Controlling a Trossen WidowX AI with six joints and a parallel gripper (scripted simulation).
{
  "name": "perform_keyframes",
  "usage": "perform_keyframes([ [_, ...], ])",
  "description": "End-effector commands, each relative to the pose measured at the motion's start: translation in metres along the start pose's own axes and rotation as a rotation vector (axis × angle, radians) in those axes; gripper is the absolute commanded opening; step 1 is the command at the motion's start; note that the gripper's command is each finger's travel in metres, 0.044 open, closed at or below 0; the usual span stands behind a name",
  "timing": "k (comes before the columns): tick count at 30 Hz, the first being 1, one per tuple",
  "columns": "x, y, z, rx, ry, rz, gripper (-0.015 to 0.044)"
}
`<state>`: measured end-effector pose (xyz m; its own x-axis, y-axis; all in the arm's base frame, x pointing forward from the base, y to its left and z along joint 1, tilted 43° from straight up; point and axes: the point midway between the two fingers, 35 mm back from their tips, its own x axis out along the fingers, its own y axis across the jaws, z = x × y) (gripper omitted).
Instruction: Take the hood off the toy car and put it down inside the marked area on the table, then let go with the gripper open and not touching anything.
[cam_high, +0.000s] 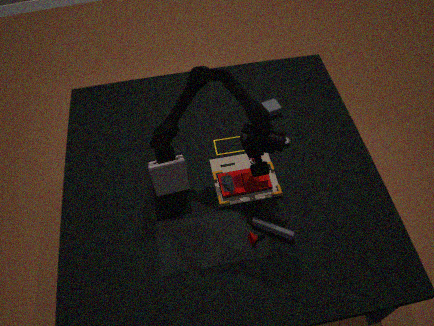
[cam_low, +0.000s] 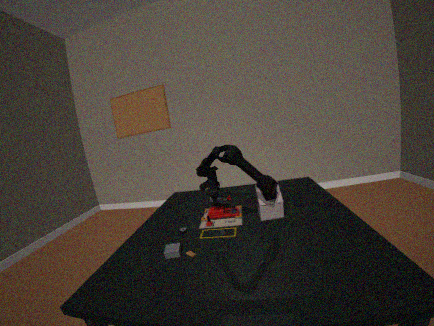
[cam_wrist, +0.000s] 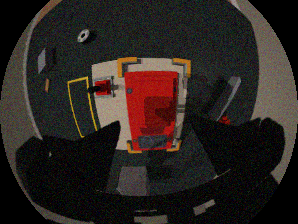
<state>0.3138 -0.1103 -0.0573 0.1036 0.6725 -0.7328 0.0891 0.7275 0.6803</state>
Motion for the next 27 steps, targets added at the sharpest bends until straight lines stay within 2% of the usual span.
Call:
perform_keyframes([
  [1,0.003,-0.001,-0.001,0.036,0.016,-0.003,0.044],
  [27,0.022,-0.003,0.007,0.036,0.016,-0.003,0.044],
])
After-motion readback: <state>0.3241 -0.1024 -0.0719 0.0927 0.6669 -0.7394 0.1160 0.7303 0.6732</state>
